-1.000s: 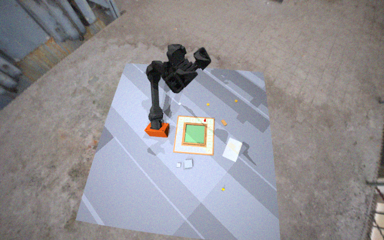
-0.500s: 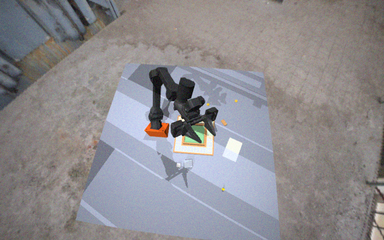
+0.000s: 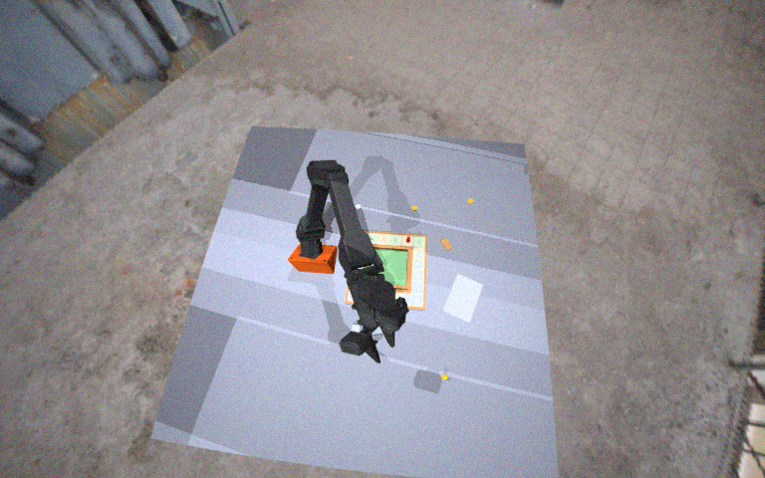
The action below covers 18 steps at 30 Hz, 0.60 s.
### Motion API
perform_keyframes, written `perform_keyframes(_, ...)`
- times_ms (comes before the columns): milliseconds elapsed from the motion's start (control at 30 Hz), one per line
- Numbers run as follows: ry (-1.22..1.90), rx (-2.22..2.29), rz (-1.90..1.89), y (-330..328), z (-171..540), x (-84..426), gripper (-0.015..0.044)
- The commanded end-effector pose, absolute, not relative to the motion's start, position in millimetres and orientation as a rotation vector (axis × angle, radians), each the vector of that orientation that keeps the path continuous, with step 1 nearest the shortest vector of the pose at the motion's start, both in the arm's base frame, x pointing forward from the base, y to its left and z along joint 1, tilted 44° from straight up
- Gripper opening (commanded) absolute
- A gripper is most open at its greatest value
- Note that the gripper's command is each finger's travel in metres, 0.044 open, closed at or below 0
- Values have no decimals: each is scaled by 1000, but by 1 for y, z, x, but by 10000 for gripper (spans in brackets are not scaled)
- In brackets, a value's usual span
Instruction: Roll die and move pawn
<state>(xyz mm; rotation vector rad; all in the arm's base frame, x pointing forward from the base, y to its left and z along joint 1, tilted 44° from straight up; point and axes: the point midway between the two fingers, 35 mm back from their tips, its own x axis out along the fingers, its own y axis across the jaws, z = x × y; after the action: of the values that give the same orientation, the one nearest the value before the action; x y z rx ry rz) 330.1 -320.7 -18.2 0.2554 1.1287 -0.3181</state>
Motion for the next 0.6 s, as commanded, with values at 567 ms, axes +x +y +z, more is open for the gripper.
perform_keyframes(567, 1540, 473, 691, -147, -154, 207, 275)
